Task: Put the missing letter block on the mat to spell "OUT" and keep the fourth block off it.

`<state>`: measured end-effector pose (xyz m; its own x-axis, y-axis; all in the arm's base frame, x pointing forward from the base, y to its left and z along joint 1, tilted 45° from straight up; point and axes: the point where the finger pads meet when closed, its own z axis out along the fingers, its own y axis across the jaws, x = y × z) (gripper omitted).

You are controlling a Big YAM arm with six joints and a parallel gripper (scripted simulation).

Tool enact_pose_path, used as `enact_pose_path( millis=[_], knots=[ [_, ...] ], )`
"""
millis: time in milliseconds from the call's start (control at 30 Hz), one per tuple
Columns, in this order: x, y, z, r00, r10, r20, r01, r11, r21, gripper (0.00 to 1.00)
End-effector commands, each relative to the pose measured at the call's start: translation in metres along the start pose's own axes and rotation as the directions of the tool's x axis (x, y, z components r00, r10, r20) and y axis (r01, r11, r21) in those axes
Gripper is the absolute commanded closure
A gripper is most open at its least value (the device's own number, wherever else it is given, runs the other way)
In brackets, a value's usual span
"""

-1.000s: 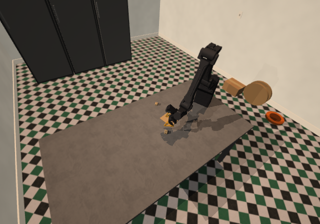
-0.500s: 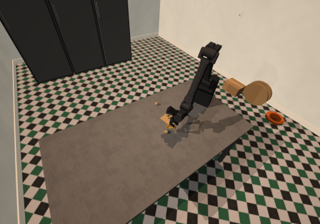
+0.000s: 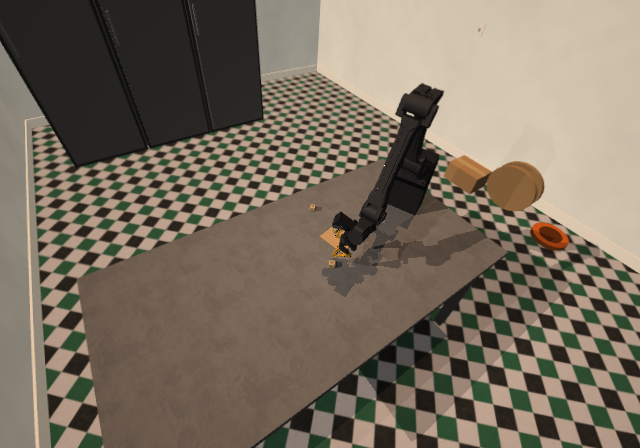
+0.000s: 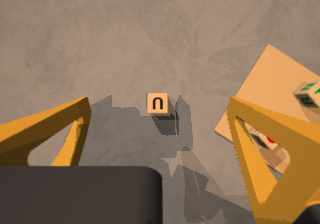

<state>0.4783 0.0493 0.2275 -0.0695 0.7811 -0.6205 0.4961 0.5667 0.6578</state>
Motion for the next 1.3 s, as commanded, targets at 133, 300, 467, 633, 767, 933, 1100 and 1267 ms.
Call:
enact_pose_path(
  millis=[133,300,467,633,767,933,1100,1267],
  knots=[
    [-0.015,0.014,-0.006,0.999,0.038,0.022,-0.038,0.999,-0.03,0.0],
    [-0.015,0.014,-0.006,0.999,0.038,0.022,-0.038,0.999,-0.03,0.0],
    [-0.015,0.014,-0.006,0.999,0.038,0.022,-0.038,0.999,-0.03,0.0],
    [-0.015,0.014,-0.006,0.999,0.038,0.022,-0.038,0.999,-0.03,0.0],
    [-0.015,0.014,-0.006,0.999,0.038,0.022,-0.038,0.999,-0.03,0.0],
    [-0.01,-0.018,-0.008,0.999,0.021,0.027,-0.02,0.999,-0.027,0.0],
    [0.009,-0.096,-0.019,1.0,0.017,0.026,-0.016,1.0,-0.023,0.0],
    [0.019,-0.134,-0.028,1.0,0.015,0.026,-0.015,1.0,-0.022,0.0]
  ],
)
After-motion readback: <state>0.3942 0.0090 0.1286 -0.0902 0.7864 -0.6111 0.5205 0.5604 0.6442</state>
